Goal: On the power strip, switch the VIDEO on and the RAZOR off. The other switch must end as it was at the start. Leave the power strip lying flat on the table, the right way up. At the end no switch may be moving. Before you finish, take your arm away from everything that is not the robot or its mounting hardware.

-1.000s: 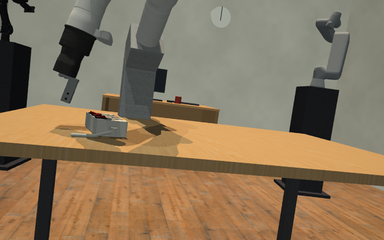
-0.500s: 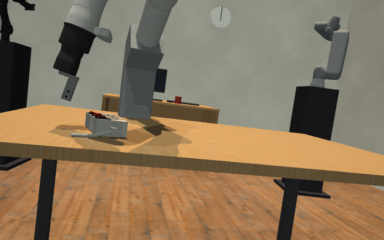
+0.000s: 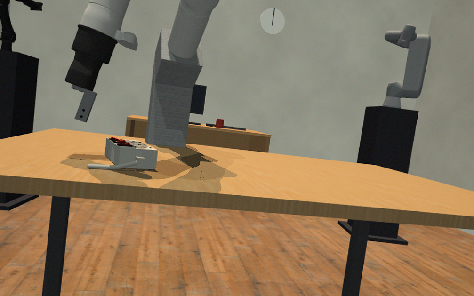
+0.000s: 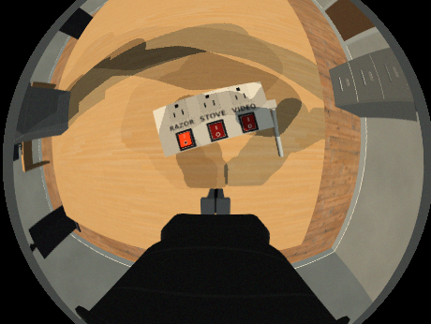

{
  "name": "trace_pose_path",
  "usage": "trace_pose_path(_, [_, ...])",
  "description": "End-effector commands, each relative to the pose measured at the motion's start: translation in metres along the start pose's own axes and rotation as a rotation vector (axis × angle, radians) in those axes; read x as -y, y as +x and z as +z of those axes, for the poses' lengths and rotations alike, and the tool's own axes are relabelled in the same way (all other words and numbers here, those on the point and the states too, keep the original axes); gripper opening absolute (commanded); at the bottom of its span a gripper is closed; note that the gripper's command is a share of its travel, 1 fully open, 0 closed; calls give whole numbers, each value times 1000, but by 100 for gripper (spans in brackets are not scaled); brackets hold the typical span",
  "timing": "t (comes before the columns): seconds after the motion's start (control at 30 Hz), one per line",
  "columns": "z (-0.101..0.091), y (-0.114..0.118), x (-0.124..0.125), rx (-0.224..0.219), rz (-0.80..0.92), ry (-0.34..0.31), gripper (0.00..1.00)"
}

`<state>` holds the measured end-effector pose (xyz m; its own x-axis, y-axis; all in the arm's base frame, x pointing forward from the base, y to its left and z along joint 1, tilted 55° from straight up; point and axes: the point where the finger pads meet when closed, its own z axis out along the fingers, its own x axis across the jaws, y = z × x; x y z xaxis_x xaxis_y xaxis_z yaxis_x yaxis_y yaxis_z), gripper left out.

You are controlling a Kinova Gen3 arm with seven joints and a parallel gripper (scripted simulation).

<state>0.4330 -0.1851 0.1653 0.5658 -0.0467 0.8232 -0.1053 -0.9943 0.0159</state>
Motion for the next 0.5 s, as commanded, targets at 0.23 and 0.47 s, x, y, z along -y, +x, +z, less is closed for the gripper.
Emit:
trace_pose_path(0.23, [-4,1,-6,0,1,-1,0])
trace_pose_path(0.47, [-4,0,-5,2,2,-1,0])
